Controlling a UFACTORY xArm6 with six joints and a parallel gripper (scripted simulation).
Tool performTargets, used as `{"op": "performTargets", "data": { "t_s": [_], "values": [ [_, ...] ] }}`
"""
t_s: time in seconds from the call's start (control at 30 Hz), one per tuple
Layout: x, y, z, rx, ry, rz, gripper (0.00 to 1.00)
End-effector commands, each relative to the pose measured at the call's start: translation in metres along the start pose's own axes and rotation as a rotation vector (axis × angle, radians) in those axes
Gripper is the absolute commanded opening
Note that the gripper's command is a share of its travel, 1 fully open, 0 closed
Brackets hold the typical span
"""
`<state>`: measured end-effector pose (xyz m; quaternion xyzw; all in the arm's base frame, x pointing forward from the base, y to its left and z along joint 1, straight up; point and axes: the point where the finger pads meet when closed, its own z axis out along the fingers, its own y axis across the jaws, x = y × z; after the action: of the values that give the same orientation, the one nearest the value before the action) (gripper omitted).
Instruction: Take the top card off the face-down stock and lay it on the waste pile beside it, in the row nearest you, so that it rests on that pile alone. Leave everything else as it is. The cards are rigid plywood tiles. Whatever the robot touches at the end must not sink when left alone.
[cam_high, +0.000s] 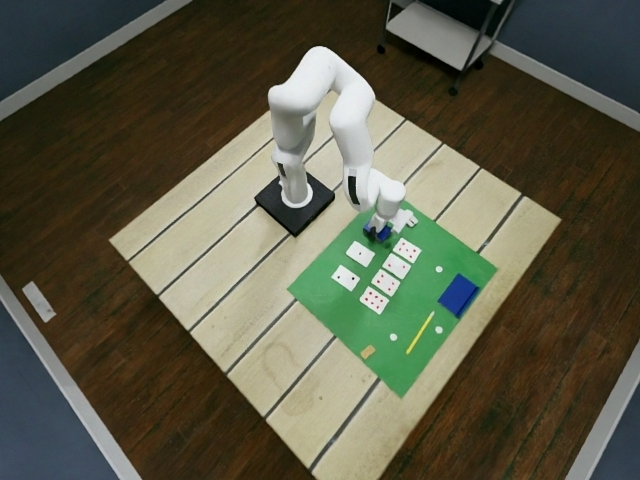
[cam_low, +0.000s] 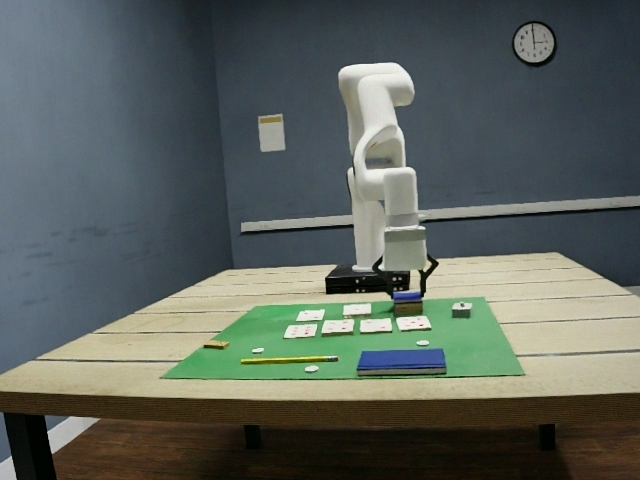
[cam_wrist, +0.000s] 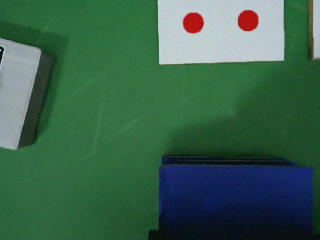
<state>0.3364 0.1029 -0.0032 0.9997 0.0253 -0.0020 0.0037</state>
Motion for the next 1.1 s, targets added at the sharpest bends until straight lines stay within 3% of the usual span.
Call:
{"op": "performTargets", "data": {
  "t_s": [0.0, 0.4, 0.87, 1.07],
  "values": [
    [0.002, 0.000, -0.012, 0.001, 0.004, 0.000, 0.73],
    [0.002, 0.000, -0.035, 0.001, 0.004, 0.000, 0.73],
    [0.002, 0.000, -0.036, 0.001, 0.004, 0.000, 0.73],
    [0.002, 0.012, -0.036, 0.001, 0.004, -0.005, 0.73]
  ]
}}
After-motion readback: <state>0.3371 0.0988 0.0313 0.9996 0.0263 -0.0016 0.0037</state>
